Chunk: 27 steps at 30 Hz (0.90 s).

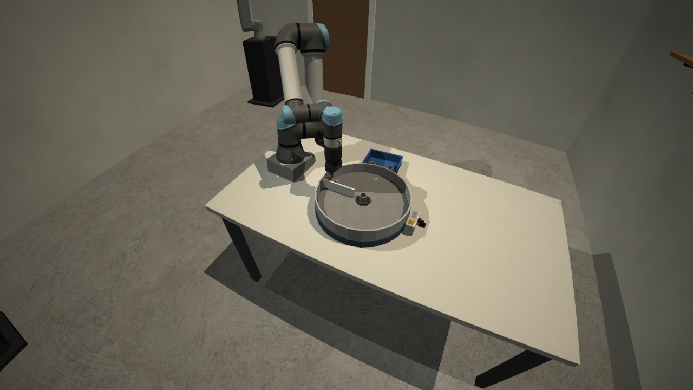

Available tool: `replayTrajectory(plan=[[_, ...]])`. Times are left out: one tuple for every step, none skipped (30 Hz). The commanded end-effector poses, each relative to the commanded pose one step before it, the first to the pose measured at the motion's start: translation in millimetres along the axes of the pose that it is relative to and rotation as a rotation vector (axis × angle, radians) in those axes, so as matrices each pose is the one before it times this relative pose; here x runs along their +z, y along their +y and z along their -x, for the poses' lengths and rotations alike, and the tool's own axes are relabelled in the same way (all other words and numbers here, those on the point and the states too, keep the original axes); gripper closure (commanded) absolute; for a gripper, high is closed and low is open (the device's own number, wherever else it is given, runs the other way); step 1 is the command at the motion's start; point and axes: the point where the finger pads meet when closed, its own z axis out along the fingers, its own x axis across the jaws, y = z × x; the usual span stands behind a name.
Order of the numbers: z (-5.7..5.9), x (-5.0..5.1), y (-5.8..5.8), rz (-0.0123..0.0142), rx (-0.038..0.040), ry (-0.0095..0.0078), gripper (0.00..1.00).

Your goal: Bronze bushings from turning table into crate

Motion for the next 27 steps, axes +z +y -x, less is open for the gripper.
replayTrajectory(plan=[[0.17,-1.77,0.34,0.00102,-0.00005,-0.00048,1.00],[0.00,-1.50,0.00,0.00001,0.00000,0.00000,1.00],[0.00,-1.50,0.00,0.00001,0.00000,0.00000,1.00],[0.00,-1.50,0.00,0.00001,0.00000,0.00000,1.00],[0.00,-1.50,0.00,0.00001,0.00000,0.00000,1.00],[0.00,0.00,0.00,0.00000,0.00000,0.00000,1.00],[0.00,0.00,0.00,0.00000,0.00000,0.00000,1.00],[0.00,0.00,0.00,0.00000,0.00000,0.00000,1.00],[0.00,0.00,0.00,0.00000,0.00000,0.00000,1.00],[0.00,0.00,0.00,0.00000,0.00000,0.00000,1.00],[0.00,0.00,0.00,0.00000,0.00000,0.00000,1.00],[0.00,0.00,0.00,0.00000,0.00000,0.00000,1.00],[0.00,0.00,0.00,0.00000,0.00000,0.00000,1.00],[0.00,0.00,0.00,0.00000,0.00000,0.00000,1.00],[0.00,0.00,0.00,0.00000,0.00000,0.00000,1.00],[0.00,0.00,0.00,0.00000,0.00000,0.00000,1.00],[0.00,0.00,0.00,0.00000,0.00000,0.00000,1.00],[0.01,-5.78,0.03,0.00004,0.00000,-0.00003,1.00],[0.00,-5.78,0.00,-0.00007,0.00001,0.00004,1.00],[0.00,-5.78,0.00,-0.00007,0.00001,0.00004,1.00],[0.00,-5.78,0.00,-0.00007,0.00001,0.00004,1.00],[0.00,-5.78,0.00,-0.00007,0.00001,0.00004,1.00],[0.00,0.00,0.00,0.00000,0.00000,0.00000,1.00],[0.00,0.00,0.00,0.00000,0.00000,0.00000,1.00],[0.00,0.00,0.00,0.00000,0.00000,0.00000,1.00],[0.00,0.00,0.00,0.00000,0.00000,0.00000,1.00],[0.00,0.00,0.00,0.00000,0.00000,0.00000,1.00]])
